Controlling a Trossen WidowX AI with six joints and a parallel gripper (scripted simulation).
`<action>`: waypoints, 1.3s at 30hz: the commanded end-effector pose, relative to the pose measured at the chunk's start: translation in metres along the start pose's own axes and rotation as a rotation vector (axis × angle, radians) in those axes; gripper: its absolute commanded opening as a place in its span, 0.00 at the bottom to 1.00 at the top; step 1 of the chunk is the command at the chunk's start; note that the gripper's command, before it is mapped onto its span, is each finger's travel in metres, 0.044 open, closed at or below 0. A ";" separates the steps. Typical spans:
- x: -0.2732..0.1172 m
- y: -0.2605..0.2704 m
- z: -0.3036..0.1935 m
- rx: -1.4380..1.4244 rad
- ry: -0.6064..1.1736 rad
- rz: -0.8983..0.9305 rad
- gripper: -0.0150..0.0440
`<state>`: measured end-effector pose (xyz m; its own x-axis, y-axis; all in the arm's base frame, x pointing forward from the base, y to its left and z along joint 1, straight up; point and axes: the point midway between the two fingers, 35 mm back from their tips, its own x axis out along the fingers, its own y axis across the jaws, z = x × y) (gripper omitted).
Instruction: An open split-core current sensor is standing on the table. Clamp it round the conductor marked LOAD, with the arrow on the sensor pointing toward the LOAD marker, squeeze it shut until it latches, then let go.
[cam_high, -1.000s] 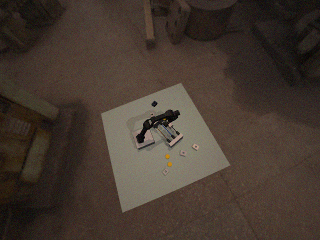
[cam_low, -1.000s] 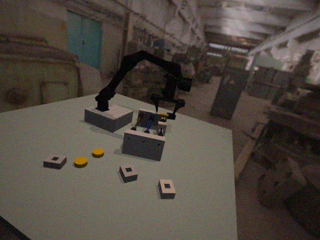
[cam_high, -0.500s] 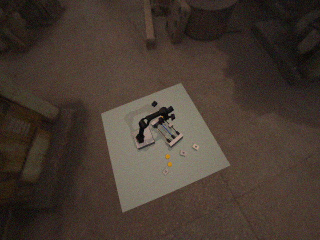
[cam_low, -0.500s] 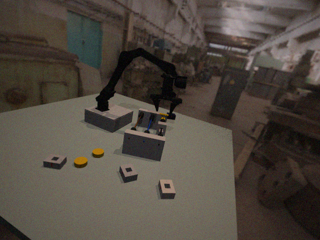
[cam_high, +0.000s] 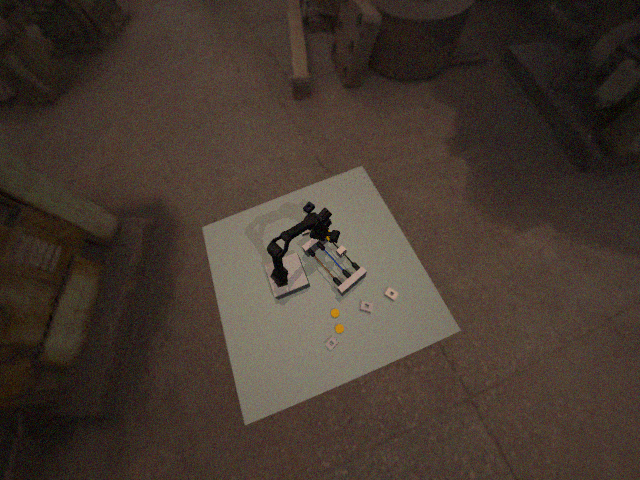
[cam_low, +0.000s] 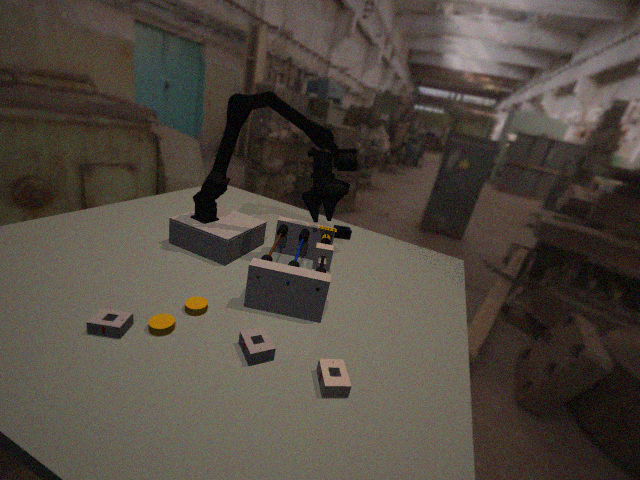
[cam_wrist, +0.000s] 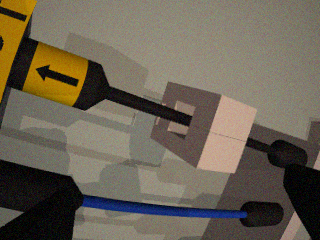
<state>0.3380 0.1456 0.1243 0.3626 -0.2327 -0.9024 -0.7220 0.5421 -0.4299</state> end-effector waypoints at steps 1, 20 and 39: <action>-0.021 0.043 -0.022 0.713 -0.222 -0.219 1.00; -0.028 0.065 -0.040 1.285 -0.463 -0.206 1.00; -0.026 0.064 -0.036 1.206 -0.417 -0.211 1.00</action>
<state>0.2613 0.1568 0.1196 0.7189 -0.2527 -0.6475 0.2804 0.9578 -0.0625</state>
